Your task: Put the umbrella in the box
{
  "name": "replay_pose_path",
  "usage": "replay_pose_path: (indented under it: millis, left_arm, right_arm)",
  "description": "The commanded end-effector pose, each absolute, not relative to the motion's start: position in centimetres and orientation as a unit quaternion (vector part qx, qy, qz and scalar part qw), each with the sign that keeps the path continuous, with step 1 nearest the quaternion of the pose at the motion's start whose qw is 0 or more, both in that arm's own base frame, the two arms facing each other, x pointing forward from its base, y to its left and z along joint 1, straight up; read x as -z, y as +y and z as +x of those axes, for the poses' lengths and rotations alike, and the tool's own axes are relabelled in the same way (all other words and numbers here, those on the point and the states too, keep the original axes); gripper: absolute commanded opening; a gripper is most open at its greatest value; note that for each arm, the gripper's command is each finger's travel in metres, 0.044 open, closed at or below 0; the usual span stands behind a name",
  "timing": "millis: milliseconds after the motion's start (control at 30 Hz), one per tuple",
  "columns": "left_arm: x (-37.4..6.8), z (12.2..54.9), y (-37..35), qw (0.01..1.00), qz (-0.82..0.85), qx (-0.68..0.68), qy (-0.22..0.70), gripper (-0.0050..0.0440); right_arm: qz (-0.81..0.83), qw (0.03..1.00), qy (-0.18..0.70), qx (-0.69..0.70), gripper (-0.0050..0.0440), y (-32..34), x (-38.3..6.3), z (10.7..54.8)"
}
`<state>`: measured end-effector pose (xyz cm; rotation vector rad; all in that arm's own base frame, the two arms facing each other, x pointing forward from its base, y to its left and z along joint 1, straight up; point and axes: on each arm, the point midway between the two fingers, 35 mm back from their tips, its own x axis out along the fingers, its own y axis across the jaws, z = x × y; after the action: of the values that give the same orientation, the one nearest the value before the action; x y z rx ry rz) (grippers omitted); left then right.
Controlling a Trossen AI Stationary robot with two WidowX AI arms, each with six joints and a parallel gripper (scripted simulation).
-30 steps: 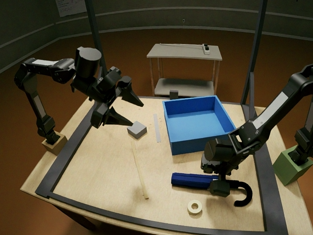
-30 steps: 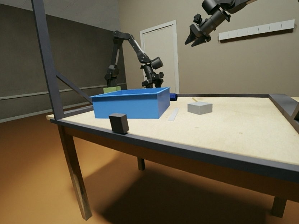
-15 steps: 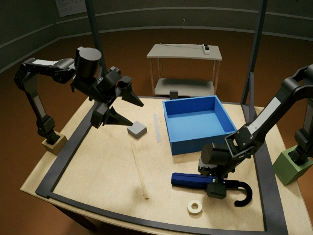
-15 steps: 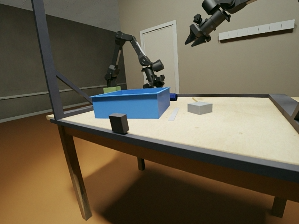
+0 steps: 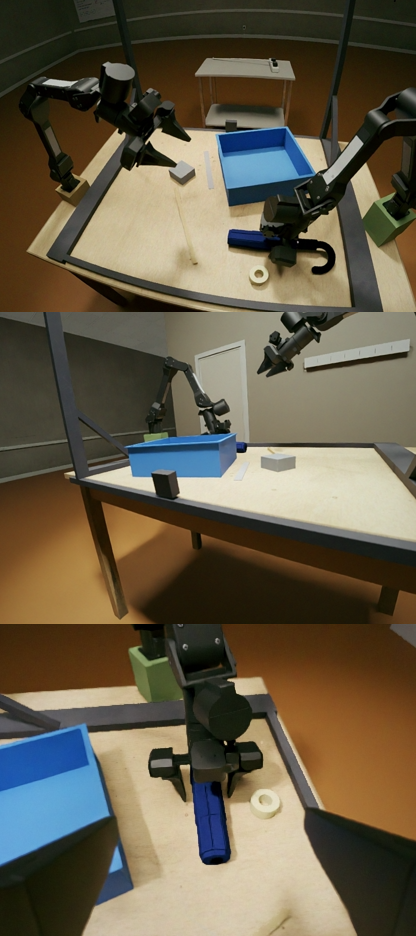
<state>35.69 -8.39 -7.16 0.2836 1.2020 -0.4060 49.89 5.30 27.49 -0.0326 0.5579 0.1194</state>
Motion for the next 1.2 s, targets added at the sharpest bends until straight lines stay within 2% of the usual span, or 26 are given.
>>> replay_pose_path:
  millis: [0,133,167,300,333,400,433,600,633,700,733,867,900,1167]
  left_arm:
    - [7.08,36.58,-8.63,0.802,0.133,0.187,0.551,0.0393]
    - [7.09,36.57,-8.62,0.802,0.133,0.187,0.551,0.0373]
    - [7.03,36.57,-8.61,0.803,0.133,0.187,0.551,0.0353]
    - [6.9,36.33,-8.55,0.802,0.133,0.188,0.551,0.0353]
    - [6.9,36.33,-8.55,0.802,0.133,0.188,0.551,0.0333]
    - [6.9,36.33,-8.55,0.802,0.133,0.188,0.551,0.0333]
    - [6.9,36.33,-8.55,0.802,0.133,0.188,0.551,0.0313]
    - [6.9,36.33,-8.55,0.802,0.133,0.188,0.551,0.0293]
    - [6.9,36.33,-8.55,0.802,0.133,0.188,0.551,0.0273]
    - [6.9,36.33,-8.55,0.802,0.133,0.188,0.551,0.0273]
    - [6.9,36.33,-8.55,0.802,0.133,0.188,0.551,0.0253]
    - [6.91,36.27,-8.55,0.802,0.133,0.187,0.551,0.0253]
    - [6.94,36.02,-8.48,0.802,0.133,0.187,0.552,0.0229]
    - [6.9,36.23,-8.52,0.802,0.133,0.188,0.551,0.0176]
  right_arm:
    - [-0.017,0.964,0.259,-0.06,0.04,5.32,-29.01,49.68]
    - [-0.017,0.964,0.259,-0.06,0.04,5.32,-29.01,49.68]
    - [-0.017,0.964,0.259,-0.06,0.04,5.32,-29.01,49.68]
    - [-0.017,0.964,0.259,-0.06,0.04,5.32,-29.01,49.68]
    - [-0.017,0.964,0.259,-0.06,0.04,5.32,-29.01,49.68]
    - [-0.017,0.964,0.259,-0.06,0.04,5.32,-29.01,49.68]
    - [-0.017,0.964,0.259,-0.06,0.04,5.32,-29.01,49.68]
    - [-0.017,0.964,0.259,-0.06,0.04,5.32,-29.01,49.68]
    - [-0.017,0.964,0.259,-0.06,0.04,5.32,-29.01,49.68]
    - [-0.017,0.964,0.259,-0.06,0.04,5.32,-29.01,49.68]
    - [-0.017,0.964,0.259,-0.06,0.04,5.32,-29.01,49.68]
    - [-0.017,0.964,0.259,-0.06,0.04,5.32,-29.01,49.68]
    - [-0.017,0.964,0.259,-0.06,0.04,5.32,-29.01,49.68]
    - [-0.017,0.964,0.259,-0.06,0.04,5.32,-29.01,49.68]
